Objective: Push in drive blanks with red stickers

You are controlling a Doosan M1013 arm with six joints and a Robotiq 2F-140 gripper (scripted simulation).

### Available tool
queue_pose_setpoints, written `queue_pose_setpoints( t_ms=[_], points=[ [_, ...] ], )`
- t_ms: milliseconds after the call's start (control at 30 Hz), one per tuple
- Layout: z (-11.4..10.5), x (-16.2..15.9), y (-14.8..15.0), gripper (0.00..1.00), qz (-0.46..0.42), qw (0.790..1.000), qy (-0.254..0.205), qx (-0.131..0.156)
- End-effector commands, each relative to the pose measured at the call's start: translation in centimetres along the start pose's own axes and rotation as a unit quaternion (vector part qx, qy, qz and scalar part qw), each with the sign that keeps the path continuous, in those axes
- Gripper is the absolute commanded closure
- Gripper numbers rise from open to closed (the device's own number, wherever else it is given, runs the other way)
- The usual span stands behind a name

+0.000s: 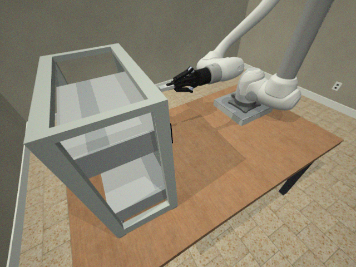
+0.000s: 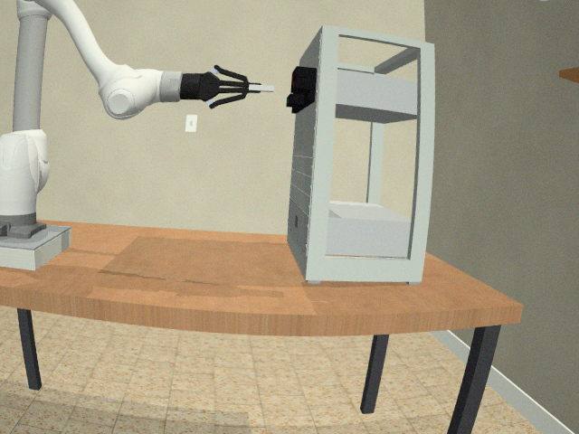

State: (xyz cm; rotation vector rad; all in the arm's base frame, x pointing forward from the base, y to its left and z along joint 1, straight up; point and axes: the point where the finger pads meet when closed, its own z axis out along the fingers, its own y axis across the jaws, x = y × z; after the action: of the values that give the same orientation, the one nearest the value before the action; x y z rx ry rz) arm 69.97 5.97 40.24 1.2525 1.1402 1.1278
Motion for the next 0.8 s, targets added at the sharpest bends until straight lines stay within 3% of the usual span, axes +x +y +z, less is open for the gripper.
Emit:
queue_pose_setpoints(
  t_ms=[0, 500, 767],
  points=[
    [-0.3, -1.6, 0.1, 1.00, 0.001, 1.000, 0.000, 0.000],
    [-0.8, -8.7, 0.3, 1.00, 0.001, 1.000, 0.000, 0.000],
    [-0.9, -9.9, 0.3, 1.00, 0.001, 1.000, 0.000, 0.000]
  ],
)
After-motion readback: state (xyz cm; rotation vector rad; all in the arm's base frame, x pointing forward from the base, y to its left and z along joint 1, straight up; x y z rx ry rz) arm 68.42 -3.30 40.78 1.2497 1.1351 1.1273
